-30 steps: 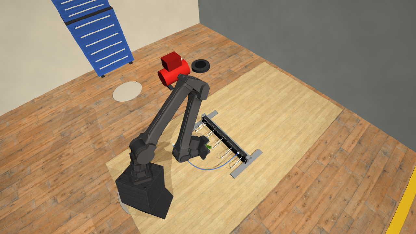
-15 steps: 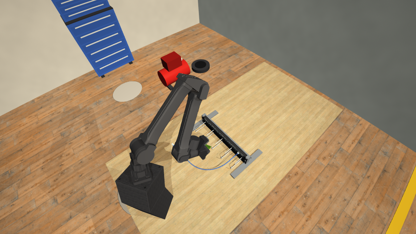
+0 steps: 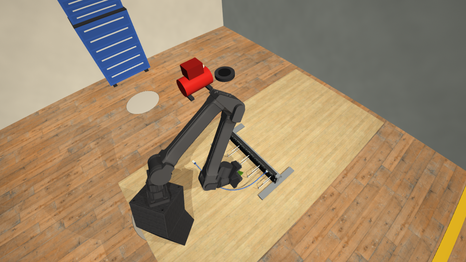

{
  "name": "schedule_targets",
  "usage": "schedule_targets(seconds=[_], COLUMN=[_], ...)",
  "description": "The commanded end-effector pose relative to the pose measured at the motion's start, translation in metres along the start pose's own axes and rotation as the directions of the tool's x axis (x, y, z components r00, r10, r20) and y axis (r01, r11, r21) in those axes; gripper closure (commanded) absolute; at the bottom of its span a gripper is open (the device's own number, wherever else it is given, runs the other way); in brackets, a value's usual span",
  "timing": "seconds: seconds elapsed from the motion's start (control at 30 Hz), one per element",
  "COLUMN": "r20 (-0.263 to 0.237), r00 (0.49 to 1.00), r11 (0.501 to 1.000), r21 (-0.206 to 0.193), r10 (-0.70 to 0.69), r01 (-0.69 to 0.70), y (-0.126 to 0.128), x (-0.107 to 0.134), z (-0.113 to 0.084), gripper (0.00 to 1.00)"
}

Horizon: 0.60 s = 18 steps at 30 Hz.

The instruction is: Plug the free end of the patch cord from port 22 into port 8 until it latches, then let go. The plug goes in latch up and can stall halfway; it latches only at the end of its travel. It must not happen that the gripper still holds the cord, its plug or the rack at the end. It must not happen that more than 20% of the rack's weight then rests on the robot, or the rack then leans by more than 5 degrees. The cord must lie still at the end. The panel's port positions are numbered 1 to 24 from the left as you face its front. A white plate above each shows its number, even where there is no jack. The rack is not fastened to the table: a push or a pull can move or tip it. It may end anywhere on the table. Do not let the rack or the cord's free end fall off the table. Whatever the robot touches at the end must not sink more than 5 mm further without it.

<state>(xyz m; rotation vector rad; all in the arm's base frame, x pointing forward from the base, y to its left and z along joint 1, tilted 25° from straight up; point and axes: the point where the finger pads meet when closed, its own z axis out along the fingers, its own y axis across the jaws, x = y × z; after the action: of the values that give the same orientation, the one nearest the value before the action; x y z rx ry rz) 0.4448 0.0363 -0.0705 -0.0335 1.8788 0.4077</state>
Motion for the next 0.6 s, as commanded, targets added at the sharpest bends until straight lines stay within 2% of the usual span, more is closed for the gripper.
schedule_targets(seconds=[0.0,0.3,0.57], r20=[0.022,0.034,0.041], r00=[0.999,0.999,0.998], r11=[1.0,1.0,0.999], r21=[0.011,0.012,0.0], r10=[-0.03,-0.029,-0.037], r01=[0.029,0.029,0.037], y=[-0.008,-0.038,-0.033], x=[-0.004,-0.003,-0.008], z=[-0.001,-0.002,-0.001], gripper=[1.0,1.0,1.0])
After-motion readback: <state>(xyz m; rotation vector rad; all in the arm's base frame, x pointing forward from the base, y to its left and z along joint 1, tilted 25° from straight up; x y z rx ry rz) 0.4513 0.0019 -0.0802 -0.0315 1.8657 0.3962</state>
